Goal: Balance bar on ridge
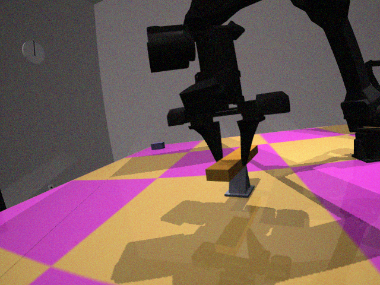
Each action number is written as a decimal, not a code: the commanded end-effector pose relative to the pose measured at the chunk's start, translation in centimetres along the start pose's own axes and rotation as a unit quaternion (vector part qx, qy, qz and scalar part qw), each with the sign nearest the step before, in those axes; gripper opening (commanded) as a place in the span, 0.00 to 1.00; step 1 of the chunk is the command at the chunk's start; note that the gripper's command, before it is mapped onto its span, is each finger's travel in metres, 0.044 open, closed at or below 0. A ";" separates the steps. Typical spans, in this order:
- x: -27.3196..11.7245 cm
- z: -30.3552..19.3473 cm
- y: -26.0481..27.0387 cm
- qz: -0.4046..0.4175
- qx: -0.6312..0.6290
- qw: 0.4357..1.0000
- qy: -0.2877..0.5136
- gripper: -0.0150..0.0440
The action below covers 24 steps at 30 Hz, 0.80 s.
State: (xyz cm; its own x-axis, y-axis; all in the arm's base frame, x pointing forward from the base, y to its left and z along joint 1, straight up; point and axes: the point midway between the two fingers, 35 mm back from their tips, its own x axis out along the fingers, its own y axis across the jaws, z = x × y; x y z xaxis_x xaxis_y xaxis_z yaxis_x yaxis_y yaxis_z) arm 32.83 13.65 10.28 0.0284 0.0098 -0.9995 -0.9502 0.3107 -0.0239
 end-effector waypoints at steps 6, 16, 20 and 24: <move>0.0 0.0 0.0 0.000 0.000 1.000 0.000 0.57; 0.0 0.0 0.0 0.000 0.000 1.000 0.000 0.97; -0.2 0.0 0.0 0.000 0.000 1.000 0.000 1.00; -3.9 0.3 -0.4 0.000 0.000 1.000 0.000 1.00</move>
State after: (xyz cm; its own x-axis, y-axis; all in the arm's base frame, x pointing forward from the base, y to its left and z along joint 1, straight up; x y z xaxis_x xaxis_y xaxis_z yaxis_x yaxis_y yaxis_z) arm 32.58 13.55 11.45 0.0029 -0.0004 -1.0000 -0.9507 0.3102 -0.0029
